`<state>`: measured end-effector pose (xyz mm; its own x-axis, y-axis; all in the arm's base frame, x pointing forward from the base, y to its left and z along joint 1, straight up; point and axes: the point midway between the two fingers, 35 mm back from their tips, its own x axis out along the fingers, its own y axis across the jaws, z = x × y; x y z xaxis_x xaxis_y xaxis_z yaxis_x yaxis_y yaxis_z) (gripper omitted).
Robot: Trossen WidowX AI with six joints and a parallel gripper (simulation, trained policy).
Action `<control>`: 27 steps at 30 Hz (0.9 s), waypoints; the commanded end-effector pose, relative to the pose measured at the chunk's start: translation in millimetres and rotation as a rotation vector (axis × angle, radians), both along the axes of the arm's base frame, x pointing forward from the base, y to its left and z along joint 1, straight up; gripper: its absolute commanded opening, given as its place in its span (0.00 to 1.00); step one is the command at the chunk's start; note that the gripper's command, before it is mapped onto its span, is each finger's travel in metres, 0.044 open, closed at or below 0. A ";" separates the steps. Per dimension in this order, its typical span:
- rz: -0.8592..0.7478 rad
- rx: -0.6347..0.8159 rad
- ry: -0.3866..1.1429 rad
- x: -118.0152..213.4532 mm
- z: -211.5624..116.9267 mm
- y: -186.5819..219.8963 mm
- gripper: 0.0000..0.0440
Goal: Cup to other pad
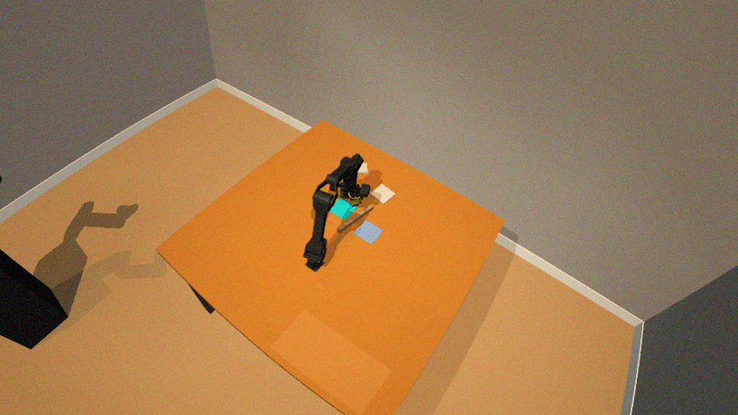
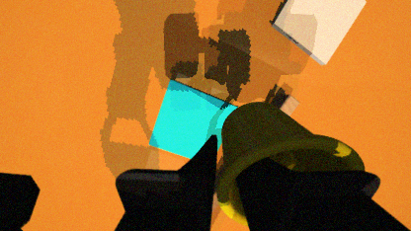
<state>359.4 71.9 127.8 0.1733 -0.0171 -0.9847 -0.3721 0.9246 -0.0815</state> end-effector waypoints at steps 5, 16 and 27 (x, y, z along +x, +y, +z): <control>0.023 0.014 -0.007 -4.5 -12.6 31.0 0.00; 0.018 0.004 0.002 -16.8 -42.2 49.0 0.00; -0.005 -0.001 -0.006 -22.2 -63.9 46.4 0.12</control>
